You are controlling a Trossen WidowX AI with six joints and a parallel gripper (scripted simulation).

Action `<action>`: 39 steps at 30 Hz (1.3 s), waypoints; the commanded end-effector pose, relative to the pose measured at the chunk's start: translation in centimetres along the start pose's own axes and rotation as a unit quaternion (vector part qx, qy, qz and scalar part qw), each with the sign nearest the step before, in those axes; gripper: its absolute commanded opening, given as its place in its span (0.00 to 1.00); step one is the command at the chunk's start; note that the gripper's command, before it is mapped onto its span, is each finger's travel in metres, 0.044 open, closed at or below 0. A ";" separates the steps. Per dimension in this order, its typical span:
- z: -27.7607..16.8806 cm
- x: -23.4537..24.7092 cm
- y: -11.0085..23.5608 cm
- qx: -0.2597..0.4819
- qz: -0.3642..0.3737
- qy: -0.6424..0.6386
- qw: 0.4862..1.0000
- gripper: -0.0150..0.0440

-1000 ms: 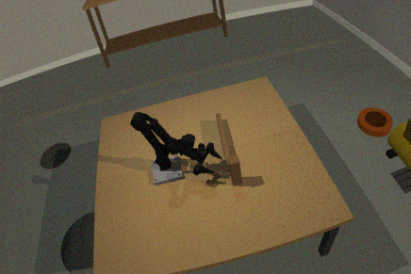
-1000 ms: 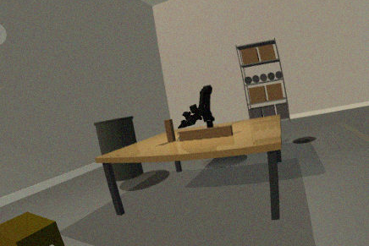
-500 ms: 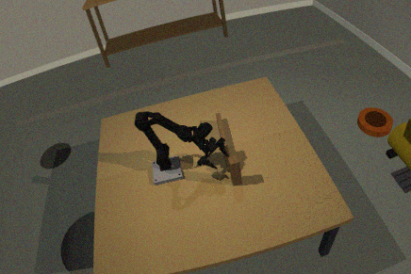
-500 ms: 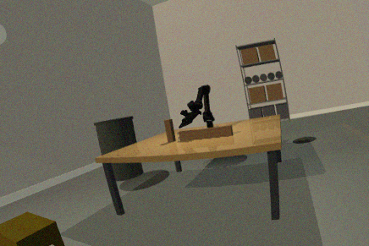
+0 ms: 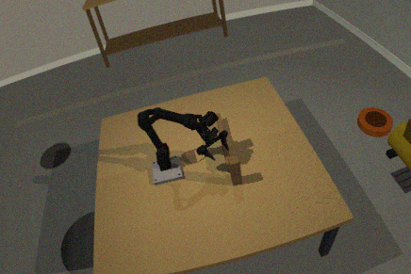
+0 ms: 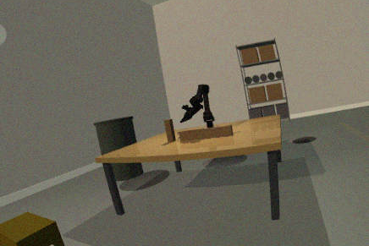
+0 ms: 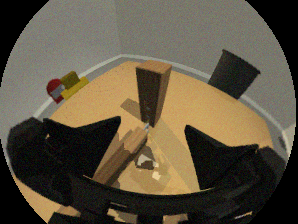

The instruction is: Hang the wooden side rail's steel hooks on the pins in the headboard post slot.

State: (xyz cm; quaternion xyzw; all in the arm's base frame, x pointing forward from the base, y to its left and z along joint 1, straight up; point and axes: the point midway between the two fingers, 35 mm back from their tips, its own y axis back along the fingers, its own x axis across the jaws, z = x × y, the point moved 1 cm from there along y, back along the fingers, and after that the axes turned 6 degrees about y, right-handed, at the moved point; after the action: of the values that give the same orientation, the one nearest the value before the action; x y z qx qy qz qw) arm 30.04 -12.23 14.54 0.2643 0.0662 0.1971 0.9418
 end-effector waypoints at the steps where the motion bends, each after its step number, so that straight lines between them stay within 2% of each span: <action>1: 0.2 0.0 0.1 -0.003 -0.004 -0.002 1.000 1.00; 14: 0.2 0.1 0.1 -0.001 -0.003 0.006 1.000 1.00; 17: 0.3 0.9 0.0 0.031 0.007 0.107 0.994 1.00; 21: 0.4 2.3 -0.2 0.082 0.036 0.275 0.957 1.00; 25: 0.3 3.4 -0.2 0.125 0.080 0.429 0.891 1.00; 29: 0.3 4.3 0.0 0.158 0.137 0.564 0.799 1.00; 39: 0.3 6.0 1.2 0.171 0.316 0.791 0.495 1.00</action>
State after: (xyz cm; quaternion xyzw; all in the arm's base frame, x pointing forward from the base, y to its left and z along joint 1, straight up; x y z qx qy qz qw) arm 34.43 -10.10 14.55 0.2310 0.6610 0.4865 0.5225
